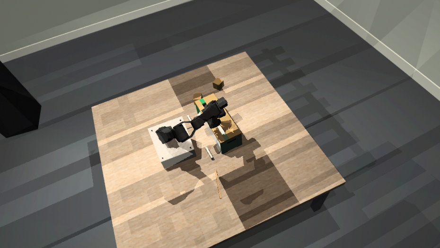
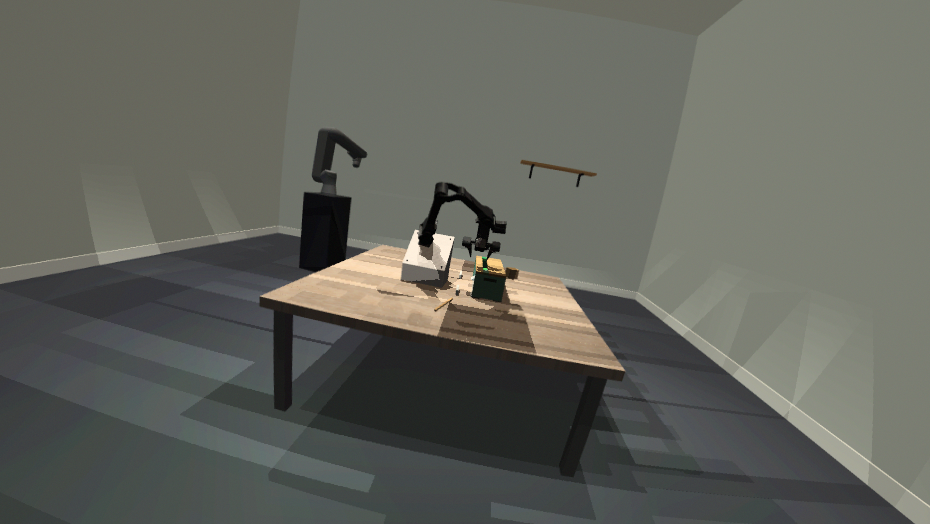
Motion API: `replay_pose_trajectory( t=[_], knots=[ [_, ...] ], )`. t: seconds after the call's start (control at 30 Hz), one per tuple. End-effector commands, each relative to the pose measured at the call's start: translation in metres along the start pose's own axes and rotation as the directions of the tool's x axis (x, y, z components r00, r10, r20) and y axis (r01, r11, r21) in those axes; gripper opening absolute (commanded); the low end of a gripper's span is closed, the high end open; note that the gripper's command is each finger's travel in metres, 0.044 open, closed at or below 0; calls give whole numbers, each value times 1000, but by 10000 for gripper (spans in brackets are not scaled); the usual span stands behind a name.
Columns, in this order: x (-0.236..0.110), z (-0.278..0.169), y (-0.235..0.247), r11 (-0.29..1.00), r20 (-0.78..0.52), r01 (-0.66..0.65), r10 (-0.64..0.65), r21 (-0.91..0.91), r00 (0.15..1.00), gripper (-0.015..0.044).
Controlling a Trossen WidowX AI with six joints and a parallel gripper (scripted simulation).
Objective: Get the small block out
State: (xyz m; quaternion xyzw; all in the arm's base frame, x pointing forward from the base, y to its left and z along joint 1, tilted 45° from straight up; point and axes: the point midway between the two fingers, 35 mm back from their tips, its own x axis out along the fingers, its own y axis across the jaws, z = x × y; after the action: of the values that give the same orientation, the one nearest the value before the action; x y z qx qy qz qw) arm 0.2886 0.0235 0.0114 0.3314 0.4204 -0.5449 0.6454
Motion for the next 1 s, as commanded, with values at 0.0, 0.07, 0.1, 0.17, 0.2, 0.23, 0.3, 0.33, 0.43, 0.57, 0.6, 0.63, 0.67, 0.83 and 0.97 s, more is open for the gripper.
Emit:
replay_pose_trajectory(
  t=[0.0, 0.07, 0.1, 0.17, 0.2, 0.23, 0.3, 0.33, 0.43, 0.57, 0.6, 0.63, 0.67, 0.83, 0.97],
  knots=[
    [1, -3, -3, 1000, -5, 16, -16, -21, 1000, 400],
    [2, -3, -3, 1000, -5, 16, -16, -21, 1000, 400],
    [2, -3, -3, 1000, -5, 16, -16, -21, 1000, 400],
    [5, -2, -3, 1000, -5, 16, -16, -21, 1000, 400],
    [6, -1, -3, 1000, -5, 16, -16, -21, 1000, 400],
    [8, -1, -3, 1000, -5, 16, -16, -21, 1000, 400],
    [11, 1, -3, 1000, -6, 16, -16, -21, 1000, 400],
    [12, 1, -3, 1000, -6, 16, -16, -21, 1000, 400],
    [17, 3, -3, 1000, -6, 16, -16, -21, 1000, 400],
    [23, 6, -3, 1000, -6, 16, -16, -21, 1000, 400],
    [24, 6, -3, 1000, -6, 16, -16, -21, 1000, 400],
    [26, 7, -3, 1000, -6, 16, -16, -21, 1000, 400],
    [27, 8, -3, 1000, -6, 16, -16, -21, 1000, 400],
    [35, 11, -4, 1000, -6, 16, -16, -21, 1000, 400],
    [41, 14, -4, 1000, -5, 16, -16, -21, 1000, 400]
  ],
)
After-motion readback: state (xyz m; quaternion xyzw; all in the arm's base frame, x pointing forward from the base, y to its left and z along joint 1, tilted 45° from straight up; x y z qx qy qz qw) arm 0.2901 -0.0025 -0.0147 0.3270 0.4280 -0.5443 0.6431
